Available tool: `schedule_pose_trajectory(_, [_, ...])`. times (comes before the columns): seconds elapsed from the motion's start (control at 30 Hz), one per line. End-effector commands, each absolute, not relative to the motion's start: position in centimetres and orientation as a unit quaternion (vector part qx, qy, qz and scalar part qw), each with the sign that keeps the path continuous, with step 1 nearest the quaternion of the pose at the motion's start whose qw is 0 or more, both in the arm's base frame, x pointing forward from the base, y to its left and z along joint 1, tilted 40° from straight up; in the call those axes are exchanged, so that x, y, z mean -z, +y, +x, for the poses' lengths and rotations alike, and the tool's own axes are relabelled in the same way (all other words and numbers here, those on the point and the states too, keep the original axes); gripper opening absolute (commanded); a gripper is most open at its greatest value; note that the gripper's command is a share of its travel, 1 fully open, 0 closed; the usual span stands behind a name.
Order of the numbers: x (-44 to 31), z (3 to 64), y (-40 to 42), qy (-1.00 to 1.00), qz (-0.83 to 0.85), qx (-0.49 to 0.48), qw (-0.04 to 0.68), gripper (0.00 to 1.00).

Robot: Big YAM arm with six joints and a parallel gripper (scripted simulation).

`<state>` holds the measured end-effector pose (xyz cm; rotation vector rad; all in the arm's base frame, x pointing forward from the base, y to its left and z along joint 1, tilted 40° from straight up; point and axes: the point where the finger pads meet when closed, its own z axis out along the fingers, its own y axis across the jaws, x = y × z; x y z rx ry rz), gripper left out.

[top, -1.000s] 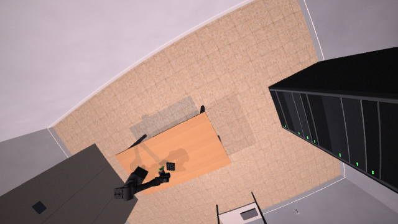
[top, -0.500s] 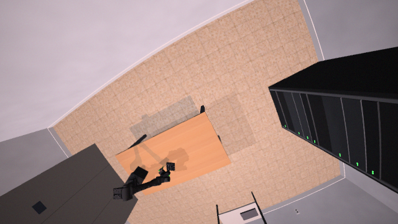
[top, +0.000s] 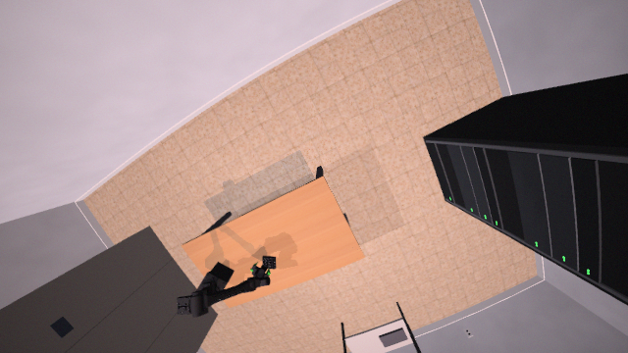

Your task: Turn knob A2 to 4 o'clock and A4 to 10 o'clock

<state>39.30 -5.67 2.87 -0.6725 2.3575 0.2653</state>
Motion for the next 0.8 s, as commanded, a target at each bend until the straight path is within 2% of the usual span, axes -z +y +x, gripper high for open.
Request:
schedule_pose_trajectory(0.0, [-4.7,40.5,-5.6,0.876,-0.327,-0.072,0.347,1.0])
schedule_pose_trajectory(0.53, [-6.5,41.6,-5.5,0.803,-0.478,-0.007,0.356,1.0])
schedule_pose_trajectory(0.77, [-5.7,41.4,-5.3,0.795,-0.498,-0.008,0.347,1.0])
